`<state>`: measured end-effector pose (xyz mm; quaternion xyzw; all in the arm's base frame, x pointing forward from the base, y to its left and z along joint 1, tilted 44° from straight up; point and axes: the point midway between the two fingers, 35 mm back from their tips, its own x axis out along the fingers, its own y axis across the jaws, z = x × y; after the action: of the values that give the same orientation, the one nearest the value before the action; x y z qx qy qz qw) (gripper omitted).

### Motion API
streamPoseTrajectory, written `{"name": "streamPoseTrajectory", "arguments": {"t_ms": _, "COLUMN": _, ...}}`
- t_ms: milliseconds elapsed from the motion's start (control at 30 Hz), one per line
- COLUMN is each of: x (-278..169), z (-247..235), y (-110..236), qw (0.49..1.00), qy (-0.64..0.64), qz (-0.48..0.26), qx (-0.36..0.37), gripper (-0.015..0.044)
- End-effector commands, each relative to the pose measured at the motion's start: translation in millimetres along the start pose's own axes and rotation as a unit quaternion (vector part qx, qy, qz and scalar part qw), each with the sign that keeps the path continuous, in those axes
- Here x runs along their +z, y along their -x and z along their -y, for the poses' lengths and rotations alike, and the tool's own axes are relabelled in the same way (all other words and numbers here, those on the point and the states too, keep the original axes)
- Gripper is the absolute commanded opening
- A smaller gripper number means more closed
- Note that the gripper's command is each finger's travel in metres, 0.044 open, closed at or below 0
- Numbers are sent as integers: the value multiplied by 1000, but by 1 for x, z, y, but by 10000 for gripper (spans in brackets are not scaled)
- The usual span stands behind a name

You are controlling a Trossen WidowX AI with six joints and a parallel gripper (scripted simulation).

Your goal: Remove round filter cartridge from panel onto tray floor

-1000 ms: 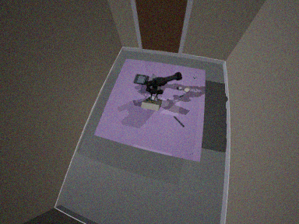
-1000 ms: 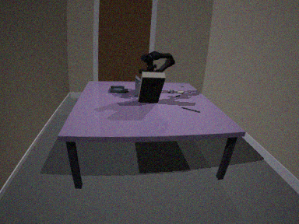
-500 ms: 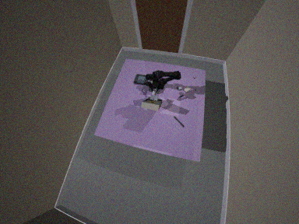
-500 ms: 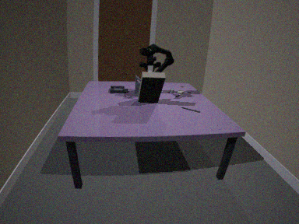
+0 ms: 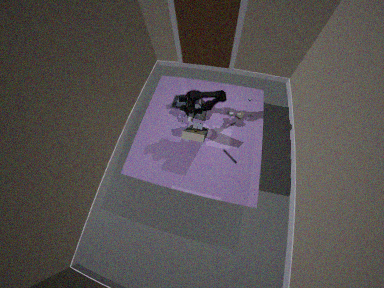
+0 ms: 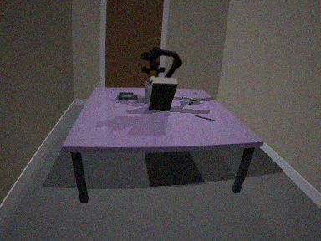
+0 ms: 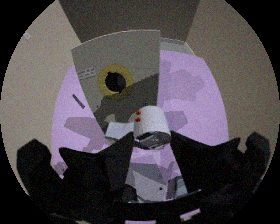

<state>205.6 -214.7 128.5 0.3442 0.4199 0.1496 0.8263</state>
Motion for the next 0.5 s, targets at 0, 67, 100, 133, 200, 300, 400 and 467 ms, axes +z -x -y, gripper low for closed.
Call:
{"name": "streamPoseTrajectory", "arguments": {"t_ms": 0, "x": -1, "z": 23, "y": -3, "qw": 1000, "qy": 12, "qz": -2, "qx": -1, "gripper": 0}}
{"name": "streamPoseTrajectory", "arguments": {"t_ms": 67, "x": -1, "z": 10, "y": -2, "qw": 1000, "qy": 1, "qz": -2, "qx": -1, "gripper": 0}}
{"name": "streamPoseTrajectory", "arguments": {"t_ms": 100, "x": -2, "z": 13, "y": -1, "qw": 1000, "qy": -8, "qz": -4, "qx": -5, "gripper": 0}}
{"name": "streamPoseTrajectory", "arguments": {"t_ms": 133, "x": -5, "z": 19, "y": 1, "qw": 1000, "qy": -21, "qz": -7, "qx": -13, "gripper": 0}}
{"name": "streamPoseTrajectory", "arguments": {"t_ms": 200, "x": -10, "z": 32, "y": 4, "qw": 998, "qy": -55, "qz": -13, "qx": -32, "gripper": 0}}
{"name": "streamPoseTrajectory", "arguments": {"t_ms": 300, "x": -20, "z": 52, "y": 10, "qw": 992, "qy": -107, "qz": -21, "qx": -61, "gripper": 0}}
{"name": "streamPoseTrajectory", "arguments": {"t_ms": 400, "x": -30, "z": 72, "y": 17, "qw": 983, "qy": -160, "qz": -25, "qx": -91, "gripper": 0}}
{"name": "streamPoseTrajectory", "arguments": {"t_ms": 467, "x": -37, "z": 85, "y": 21, "qw": 974, "qy": -195, "qz": -27, "qx": -112, "gripper": 0}}
